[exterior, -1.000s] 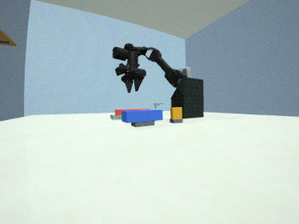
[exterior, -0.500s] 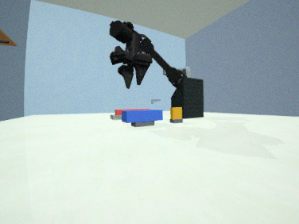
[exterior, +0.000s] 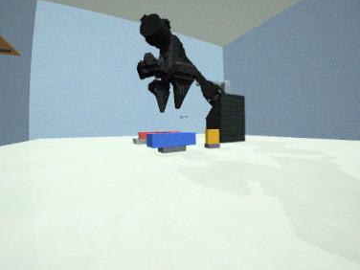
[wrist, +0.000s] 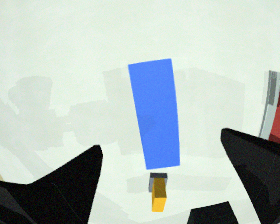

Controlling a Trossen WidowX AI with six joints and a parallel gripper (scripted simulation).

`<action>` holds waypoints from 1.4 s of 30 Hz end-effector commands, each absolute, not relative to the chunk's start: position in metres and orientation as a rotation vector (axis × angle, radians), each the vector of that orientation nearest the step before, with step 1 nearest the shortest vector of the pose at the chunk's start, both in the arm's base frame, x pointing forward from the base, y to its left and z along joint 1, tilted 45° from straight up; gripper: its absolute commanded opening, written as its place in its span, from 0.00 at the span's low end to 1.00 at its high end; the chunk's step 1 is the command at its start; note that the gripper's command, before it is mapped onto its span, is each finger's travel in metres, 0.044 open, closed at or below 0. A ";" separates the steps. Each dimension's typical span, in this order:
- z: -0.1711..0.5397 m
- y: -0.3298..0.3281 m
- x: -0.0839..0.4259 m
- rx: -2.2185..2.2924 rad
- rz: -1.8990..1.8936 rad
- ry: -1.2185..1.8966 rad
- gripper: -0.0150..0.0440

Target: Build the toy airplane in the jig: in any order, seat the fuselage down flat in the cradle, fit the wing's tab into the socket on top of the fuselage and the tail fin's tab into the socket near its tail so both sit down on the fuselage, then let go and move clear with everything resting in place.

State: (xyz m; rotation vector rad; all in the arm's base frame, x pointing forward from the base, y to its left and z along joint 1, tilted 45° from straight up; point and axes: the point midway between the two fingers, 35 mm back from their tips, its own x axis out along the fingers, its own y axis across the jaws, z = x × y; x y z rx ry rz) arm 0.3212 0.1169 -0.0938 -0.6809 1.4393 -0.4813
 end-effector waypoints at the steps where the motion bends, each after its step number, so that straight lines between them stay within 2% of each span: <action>1: -0.114 0.096 0.317 -0.704 -0.495 1.461 1.00; 42: -0.155 0.056 0.320 -0.706 -0.497 1.460 1.00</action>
